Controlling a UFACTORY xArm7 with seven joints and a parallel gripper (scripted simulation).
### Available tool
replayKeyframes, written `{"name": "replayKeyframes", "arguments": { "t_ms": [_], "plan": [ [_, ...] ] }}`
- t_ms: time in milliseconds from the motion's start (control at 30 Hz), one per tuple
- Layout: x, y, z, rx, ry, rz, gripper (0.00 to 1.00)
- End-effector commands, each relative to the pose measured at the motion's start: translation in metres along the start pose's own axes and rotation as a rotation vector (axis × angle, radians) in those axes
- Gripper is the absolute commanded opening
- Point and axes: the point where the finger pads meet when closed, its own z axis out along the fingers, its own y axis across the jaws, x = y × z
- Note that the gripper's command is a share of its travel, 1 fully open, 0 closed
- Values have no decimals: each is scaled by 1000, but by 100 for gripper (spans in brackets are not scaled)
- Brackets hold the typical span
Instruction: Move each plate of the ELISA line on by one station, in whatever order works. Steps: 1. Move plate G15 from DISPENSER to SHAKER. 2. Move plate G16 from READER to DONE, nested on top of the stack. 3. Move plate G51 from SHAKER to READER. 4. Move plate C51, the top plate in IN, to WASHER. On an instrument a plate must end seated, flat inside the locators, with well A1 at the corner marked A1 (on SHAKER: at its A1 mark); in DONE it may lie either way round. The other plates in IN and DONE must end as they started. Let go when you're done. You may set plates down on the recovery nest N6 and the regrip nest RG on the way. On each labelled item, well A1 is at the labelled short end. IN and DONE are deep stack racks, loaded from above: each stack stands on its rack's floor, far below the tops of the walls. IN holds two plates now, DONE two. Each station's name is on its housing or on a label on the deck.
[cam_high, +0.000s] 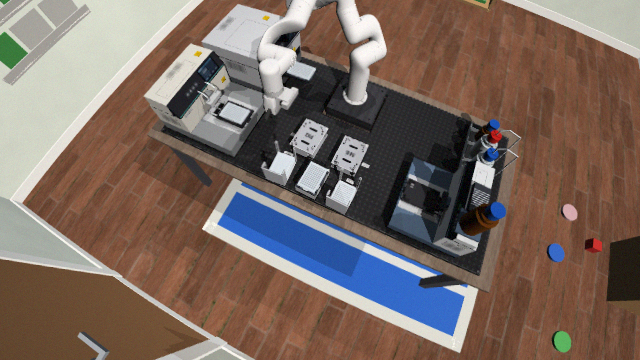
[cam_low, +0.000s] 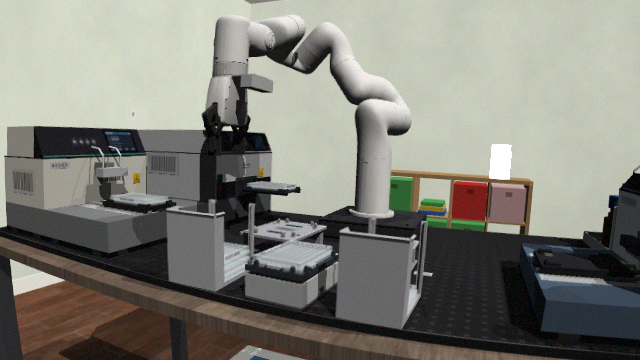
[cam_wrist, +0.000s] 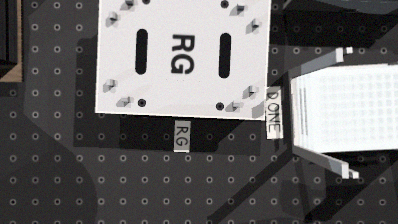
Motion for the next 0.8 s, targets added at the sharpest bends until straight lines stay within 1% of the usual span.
{"name": "replayKeyframes", "arguments": {
  "t_ms": [0,67,167,233,667,767],
  "plan": [
    [17,0,-2,-5,-2,0,100],
    [19,0,-2,-5,-2,0,100],
    [29,0,-2,-5,-2,0,100],
    [29,0,-2,-5,-2,0,100],
    [72,-2,-2,-5,-2,0,100],
    [74,-2,-2,-5,-2,0,100]
  ]
}}
